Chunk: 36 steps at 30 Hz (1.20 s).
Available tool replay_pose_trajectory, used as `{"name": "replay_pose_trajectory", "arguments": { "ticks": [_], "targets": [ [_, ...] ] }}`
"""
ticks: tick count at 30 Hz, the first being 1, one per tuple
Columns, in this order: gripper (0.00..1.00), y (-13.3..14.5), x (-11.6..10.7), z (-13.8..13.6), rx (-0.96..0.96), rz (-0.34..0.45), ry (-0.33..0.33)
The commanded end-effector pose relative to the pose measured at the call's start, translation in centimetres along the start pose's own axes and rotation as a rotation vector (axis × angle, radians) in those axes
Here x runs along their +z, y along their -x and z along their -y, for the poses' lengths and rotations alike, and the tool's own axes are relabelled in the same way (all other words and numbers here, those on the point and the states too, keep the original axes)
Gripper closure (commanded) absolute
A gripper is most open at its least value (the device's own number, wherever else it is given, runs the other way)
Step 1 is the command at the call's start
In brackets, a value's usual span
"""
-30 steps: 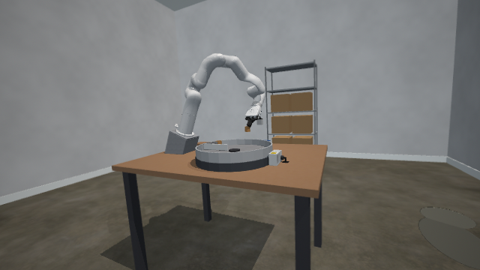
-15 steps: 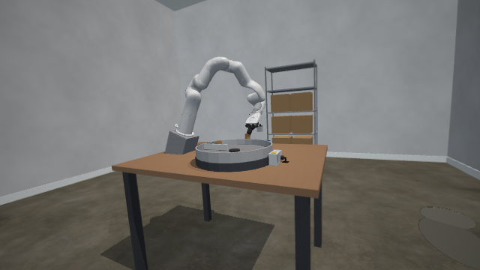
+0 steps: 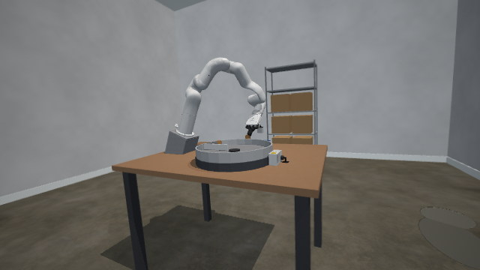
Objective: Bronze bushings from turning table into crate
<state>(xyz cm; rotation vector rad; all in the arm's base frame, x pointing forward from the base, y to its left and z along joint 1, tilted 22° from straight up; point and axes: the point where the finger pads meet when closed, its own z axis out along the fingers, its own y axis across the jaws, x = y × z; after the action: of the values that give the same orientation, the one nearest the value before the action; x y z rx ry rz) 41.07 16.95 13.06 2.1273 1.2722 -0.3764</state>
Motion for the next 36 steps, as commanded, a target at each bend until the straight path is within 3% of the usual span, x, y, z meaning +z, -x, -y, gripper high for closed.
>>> {"name": "replay_pose_trajectory", "arguments": {
  "ticks": [1, 36],
  "targets": [
    [1.0, 0.0, -0.1, -0.1, 0.001, -0.003, 0.001],
    [1.0, -2.5, 2.8, -0.1, 0.001, -0.003, 0.001]
  ]
}}
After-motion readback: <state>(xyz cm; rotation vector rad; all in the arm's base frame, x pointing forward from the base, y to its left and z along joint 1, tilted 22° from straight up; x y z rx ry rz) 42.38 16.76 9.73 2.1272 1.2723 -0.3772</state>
